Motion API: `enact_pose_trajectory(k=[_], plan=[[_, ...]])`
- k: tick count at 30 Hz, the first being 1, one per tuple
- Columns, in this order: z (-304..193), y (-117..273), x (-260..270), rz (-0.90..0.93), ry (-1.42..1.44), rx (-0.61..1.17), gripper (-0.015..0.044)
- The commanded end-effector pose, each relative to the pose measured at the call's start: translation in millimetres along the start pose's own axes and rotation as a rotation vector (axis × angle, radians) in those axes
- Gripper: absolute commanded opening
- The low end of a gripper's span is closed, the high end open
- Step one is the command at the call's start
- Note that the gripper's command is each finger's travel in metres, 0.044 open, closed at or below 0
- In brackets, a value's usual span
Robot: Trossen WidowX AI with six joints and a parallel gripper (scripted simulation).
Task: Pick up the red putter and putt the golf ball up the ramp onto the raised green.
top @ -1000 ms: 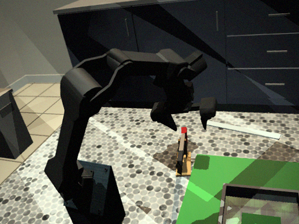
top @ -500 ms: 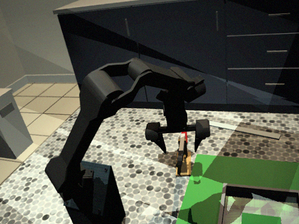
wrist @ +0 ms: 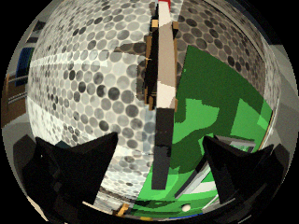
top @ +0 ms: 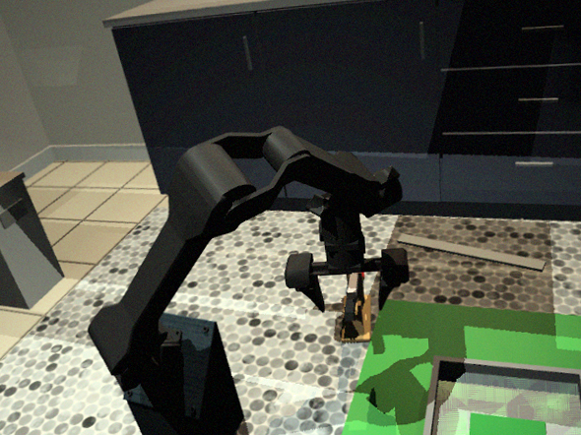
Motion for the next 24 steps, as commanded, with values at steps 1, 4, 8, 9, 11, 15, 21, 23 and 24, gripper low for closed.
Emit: enact_pose_trajectory(k=[1,4,8,9,11,15,21,23,24], plan=[[-1,-6,0,0.0,0.004,0.005,0.044],[-1,-11,0,0.0,0.004,0.006,0.044],[-1,-17,1,0.0,0.004,0.006,0.044],[-1,-18,1,0.0,0.004,0.006,0.044],[-1,-21,1,0.0,0.004,0.006,0.044],[0,-19,0,0.0,-0.001,0.0,0.0387],[0,-19,0,0.0,-0.001,0.0,0.023],[0,-19,0,0.0,-0.001,0.0,0.0177],[0,-19,0,0.0,-0.001,0.0,0.0151]])
Point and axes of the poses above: the point midway between the two fingers, 35 mm back from their tips, its own y axis back along the fingers, its own x axis across the jaws, z = x × y, the point moved 5 cm from there along y, back along the fingers, and after that the axes turned 7 degrees about y, right-handed, at the moved point
